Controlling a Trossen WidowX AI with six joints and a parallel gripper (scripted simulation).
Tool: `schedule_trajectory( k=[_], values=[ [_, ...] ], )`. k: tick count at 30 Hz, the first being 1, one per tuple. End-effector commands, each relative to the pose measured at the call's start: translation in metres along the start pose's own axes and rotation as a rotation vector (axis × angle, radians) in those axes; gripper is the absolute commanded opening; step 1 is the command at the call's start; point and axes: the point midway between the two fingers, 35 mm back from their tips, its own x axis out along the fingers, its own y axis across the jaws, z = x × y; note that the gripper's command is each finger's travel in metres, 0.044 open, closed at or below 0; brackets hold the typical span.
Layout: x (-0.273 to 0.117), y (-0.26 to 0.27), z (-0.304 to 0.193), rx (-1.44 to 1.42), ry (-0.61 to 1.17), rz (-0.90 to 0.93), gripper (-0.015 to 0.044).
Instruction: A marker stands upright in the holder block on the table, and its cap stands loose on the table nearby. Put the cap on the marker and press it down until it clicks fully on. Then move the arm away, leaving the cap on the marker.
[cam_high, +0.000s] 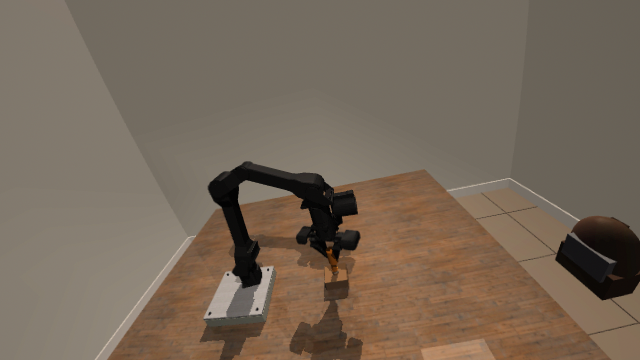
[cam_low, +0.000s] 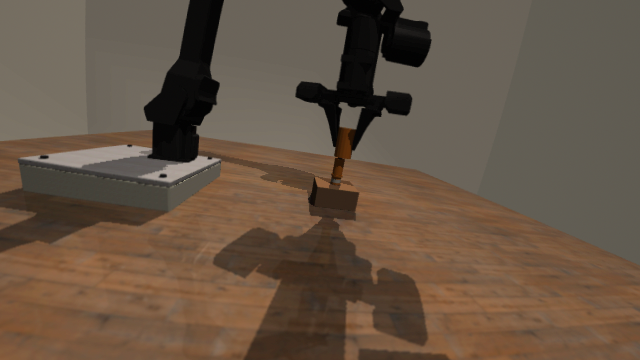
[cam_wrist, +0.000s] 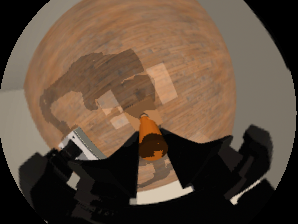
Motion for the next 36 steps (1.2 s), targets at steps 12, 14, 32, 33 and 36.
schedule_trajectory(
  k=[12, 14, 32, 33, 36],
  values=[
    [0.028, 0.003, 0.000, -0.005, -0.001, 0.011, 0.0000],
    [0.031, 0.003, 0.000, -0.005, -0.001, 0.011, 0.0000],
    [0.035, 0.004, -0.001, -0.005, -0.001, 0.011, 0.0000],
    [0.035, 0.004, -0.001, -0.005, -0.001, 0.011, 0.0000],
    [0.035, 0.004, -0.001, -0.005, -0.001, 0.011, 0.0000]
  ],
)
